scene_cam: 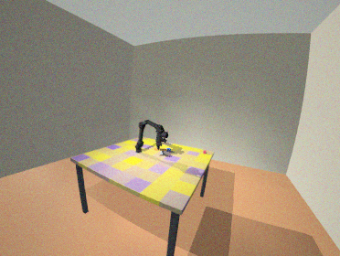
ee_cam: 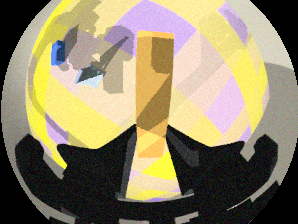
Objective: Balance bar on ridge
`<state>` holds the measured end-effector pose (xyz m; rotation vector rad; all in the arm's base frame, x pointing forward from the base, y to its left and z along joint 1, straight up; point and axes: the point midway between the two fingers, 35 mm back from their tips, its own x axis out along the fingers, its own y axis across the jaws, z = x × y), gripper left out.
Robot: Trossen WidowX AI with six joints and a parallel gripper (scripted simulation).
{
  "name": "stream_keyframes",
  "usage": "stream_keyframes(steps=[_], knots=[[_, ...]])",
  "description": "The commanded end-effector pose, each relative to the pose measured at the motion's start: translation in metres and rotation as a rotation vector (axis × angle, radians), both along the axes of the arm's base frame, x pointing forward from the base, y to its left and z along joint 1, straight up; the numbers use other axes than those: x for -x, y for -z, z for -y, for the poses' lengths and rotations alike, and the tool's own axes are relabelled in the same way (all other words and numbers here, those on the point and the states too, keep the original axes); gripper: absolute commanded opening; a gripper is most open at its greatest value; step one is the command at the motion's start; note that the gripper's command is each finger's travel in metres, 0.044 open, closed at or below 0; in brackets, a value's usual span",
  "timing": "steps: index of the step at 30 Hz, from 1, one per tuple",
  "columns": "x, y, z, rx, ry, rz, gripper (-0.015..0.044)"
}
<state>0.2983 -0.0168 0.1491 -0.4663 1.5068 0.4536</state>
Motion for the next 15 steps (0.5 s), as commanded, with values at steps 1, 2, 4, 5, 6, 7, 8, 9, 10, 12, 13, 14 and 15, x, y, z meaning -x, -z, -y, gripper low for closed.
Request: stream_keyframes(steps=[1, 2, 4, 5, 6, 7, 8, 9, 10, 12, 13, 14, 15], knots=[[0.002, -0.004, -0.014, -0.001, -0.087, 0.011, 0.0000], [0.003, -0.004, -0.018, -0.001, -0.112, 0.011, 0.0000], [0.004, -0.004, -0.026, -0.001, -0.161, 0.010, 0.0000], [0.005, -0.004, -0.030, -0.001, -0.187, 0.010, 0.0000], [0.005, -0.004, -0.034, -0.001, -0.212, 0.010, 0.0000], [0.006, -0.004, -0.038, 0.000, -0.237, 0.010, 0.0000], [0.007, -0.004, -0.042, 0.000, -0.263, 0.010, 0.0000], [0.008, -0.004, -0.046, 0.000, -0.289, 0.010, 0.0000], [0.009, -0.004, -0.049, 0.000, -0.315, 0.010, 0.0000], [0.011, -0.004, -0.057, 0.001, -0.368, 0.010, 0.0000], [0.012, -0.004, -0.061, 0.001, -0.394, 0.010, 0.0000], [0.013, -0.004, -0.065, 0.001, -0.422, 0.010, 0.0000], [0.014, -0.004, -0.068, 0.001, -0.450, 0.010, 0.0000]])
